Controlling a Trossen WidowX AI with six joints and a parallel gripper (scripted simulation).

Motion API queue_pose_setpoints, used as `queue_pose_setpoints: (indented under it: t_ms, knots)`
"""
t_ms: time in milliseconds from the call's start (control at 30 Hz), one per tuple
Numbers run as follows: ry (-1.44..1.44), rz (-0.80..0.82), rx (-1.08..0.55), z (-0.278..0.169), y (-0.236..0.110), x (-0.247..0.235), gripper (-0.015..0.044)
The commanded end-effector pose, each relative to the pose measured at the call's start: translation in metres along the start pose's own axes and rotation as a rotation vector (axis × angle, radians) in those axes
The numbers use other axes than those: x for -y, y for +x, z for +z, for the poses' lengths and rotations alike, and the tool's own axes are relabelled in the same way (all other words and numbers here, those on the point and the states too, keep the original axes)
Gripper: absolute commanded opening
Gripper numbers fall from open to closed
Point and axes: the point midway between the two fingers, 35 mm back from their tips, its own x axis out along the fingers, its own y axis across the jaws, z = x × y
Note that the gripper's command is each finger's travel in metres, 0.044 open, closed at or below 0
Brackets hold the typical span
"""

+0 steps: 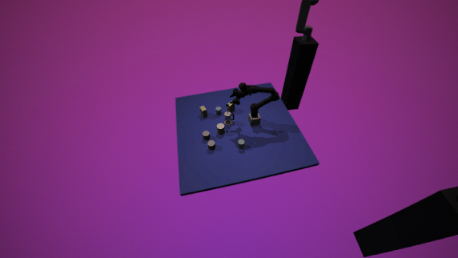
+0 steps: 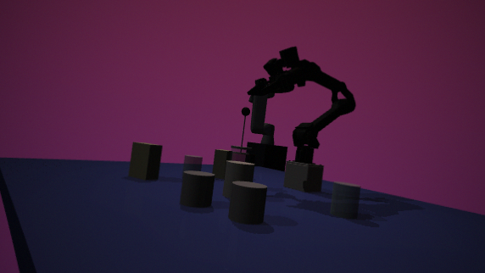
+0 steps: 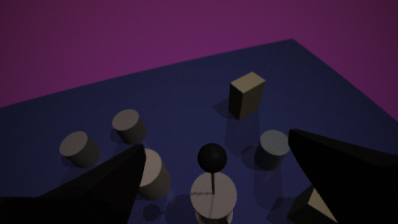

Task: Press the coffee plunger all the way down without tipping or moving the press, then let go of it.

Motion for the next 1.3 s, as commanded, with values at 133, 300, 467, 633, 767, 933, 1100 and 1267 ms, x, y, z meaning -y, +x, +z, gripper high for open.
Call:
queue_pose_setpoints:
  t_ms: [133, 300, 467, 633, 767, 933, 1100, 1267]
  knots:
    - [0.005, 0.007, -0.006, -0.044, 0.021, -0.001, 0.044]
    - [0.005, 0.006, -0.006, -0.043, 0.024, -0.001, 0.044]
    - [0.005, 0.006, -0.005, -0.042, 0.031, -0.001, 0.044]
    - [0.005, 0.006, -0.005, -0.042, 0.039, -0.001, 0.044]
    - [0.005, 0.006, -0.004, -0.042, 0.046, -0.001, 0.044]
    - [0.005, 0.006, -0.004, -0.042, 0.053, -0.001, 0.044]
    - [0.005, 0.006, -0.003, -0.042, 0.061, -0.001, 0.044]
    - [0.005, 0.006, -0.003, -0.042, 0.062, -0.001, 0.0361]
